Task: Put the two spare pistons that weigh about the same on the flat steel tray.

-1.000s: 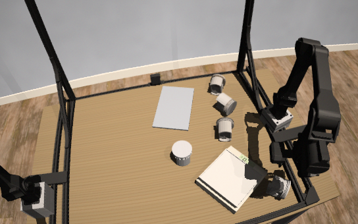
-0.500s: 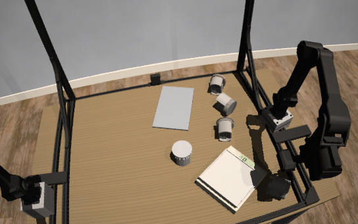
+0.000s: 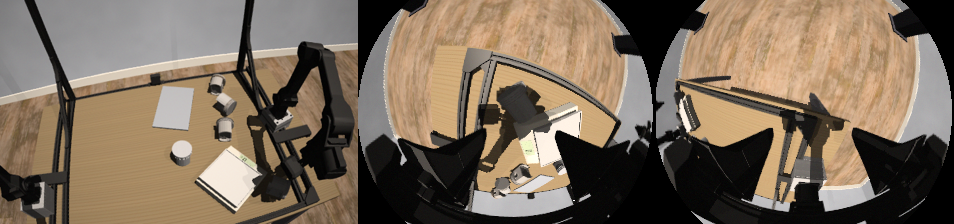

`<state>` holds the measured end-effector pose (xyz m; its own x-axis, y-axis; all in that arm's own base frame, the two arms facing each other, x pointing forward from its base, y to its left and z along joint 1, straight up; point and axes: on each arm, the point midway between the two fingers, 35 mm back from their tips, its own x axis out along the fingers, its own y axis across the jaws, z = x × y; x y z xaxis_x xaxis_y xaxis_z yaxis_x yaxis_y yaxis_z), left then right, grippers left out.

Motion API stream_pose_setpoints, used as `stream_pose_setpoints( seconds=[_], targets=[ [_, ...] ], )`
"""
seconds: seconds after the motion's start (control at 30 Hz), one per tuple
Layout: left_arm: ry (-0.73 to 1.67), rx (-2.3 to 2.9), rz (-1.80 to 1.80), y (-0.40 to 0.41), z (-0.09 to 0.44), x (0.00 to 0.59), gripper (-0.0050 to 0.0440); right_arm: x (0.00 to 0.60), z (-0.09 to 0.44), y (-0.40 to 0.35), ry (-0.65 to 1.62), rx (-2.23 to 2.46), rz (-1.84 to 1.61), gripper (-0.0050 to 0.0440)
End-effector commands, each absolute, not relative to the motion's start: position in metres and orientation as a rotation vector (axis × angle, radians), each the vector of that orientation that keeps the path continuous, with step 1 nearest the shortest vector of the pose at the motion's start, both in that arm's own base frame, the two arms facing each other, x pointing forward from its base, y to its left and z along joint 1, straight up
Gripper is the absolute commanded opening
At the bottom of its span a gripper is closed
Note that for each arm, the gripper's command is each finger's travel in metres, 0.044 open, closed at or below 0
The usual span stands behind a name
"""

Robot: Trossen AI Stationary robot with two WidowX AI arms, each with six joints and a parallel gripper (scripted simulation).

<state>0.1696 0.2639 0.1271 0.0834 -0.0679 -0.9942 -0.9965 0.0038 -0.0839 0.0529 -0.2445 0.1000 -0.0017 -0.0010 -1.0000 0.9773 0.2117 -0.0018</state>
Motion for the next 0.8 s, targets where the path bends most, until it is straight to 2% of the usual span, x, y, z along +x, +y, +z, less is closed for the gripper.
stream_pose_setpoints(
  seconds=[0.0, 0.77],
  targets=[
    [1.152, -1.379, 1.156, 0.2642, 0.1267, 0.1694, 0.0378, 0.0532, 0.1, -0.2443, 1.303, 1.05, -1.05, 0.044],
    [0.804, -1.858, 1.434, 0.2642, 0.1267, 0.1694, 0.0378, 0.0532, 0.1, -0.2443, 1.303, 1.05, -1.05, 0.044]
  ],
)
